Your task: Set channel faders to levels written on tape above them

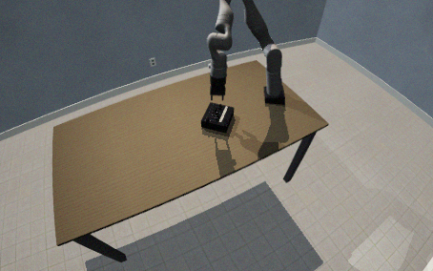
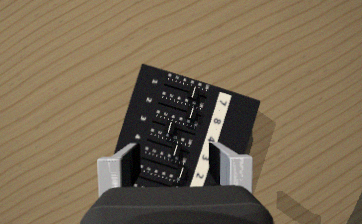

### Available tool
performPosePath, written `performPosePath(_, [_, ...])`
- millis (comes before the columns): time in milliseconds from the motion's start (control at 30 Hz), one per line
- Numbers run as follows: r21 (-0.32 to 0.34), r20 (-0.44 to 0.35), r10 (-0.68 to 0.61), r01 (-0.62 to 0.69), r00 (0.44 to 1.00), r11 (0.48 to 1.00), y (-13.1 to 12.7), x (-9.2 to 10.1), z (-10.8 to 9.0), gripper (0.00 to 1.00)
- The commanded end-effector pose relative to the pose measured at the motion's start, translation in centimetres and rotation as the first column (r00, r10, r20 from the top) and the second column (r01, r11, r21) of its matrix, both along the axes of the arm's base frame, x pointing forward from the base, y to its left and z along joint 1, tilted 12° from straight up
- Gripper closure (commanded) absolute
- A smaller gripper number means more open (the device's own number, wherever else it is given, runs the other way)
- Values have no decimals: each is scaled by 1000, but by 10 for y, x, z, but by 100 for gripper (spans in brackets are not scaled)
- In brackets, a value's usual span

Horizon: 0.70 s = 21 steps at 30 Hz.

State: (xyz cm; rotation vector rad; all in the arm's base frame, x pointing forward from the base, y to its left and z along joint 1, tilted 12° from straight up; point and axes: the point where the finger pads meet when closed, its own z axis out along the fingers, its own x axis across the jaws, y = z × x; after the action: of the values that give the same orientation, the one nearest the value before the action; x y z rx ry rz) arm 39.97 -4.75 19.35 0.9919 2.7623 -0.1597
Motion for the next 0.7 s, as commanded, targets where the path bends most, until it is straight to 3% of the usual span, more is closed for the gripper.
performPosePath(0, [-4,-9,53,-53,999,999,0,0,3,0])
performPosePath(467, [-21,-62,315,-317,947,948,9,-2,10,0])
performPosePath(667, [-23,-73,368,-371,927,928,11,-3,12,0])
